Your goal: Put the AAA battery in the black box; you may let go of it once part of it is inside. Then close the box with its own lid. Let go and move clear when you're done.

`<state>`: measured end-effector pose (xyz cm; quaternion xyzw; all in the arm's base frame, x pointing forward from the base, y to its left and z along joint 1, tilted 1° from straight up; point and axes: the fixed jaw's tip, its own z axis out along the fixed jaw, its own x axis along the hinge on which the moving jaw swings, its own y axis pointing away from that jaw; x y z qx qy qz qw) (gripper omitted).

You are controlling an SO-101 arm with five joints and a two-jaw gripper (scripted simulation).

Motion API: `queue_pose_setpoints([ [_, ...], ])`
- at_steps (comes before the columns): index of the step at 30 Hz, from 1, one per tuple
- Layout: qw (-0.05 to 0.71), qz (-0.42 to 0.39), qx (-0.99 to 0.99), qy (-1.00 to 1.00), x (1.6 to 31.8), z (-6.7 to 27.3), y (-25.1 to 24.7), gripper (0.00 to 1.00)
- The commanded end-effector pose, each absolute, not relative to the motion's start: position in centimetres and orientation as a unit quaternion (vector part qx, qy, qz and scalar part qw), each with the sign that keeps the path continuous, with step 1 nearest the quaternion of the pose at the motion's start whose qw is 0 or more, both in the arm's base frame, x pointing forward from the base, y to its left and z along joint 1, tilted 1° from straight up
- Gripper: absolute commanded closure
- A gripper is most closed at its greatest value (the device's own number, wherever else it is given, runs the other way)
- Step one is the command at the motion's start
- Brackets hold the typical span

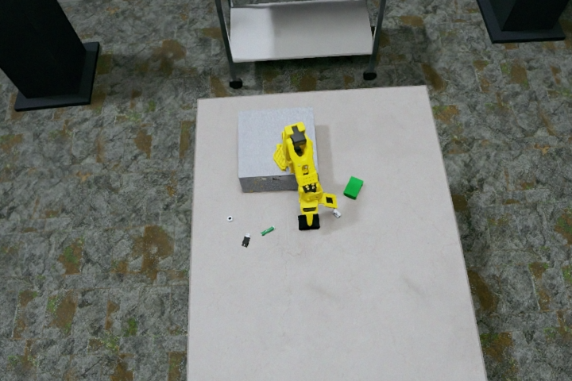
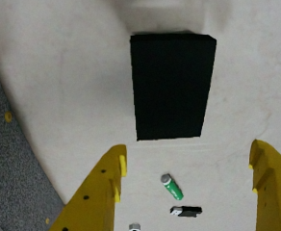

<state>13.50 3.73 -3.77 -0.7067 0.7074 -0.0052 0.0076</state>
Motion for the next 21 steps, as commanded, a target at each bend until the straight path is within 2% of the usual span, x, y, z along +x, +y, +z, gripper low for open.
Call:
queue_pose_setpoints([
  [1, 0.004, -0.002, -0.709, 0.705, 13.15, -3.7, 3.8, 0.69],
  [21, 0.004, -0.002, -0.709, 0.705, 13.31, -4.65, 3.86, 0.69],
])
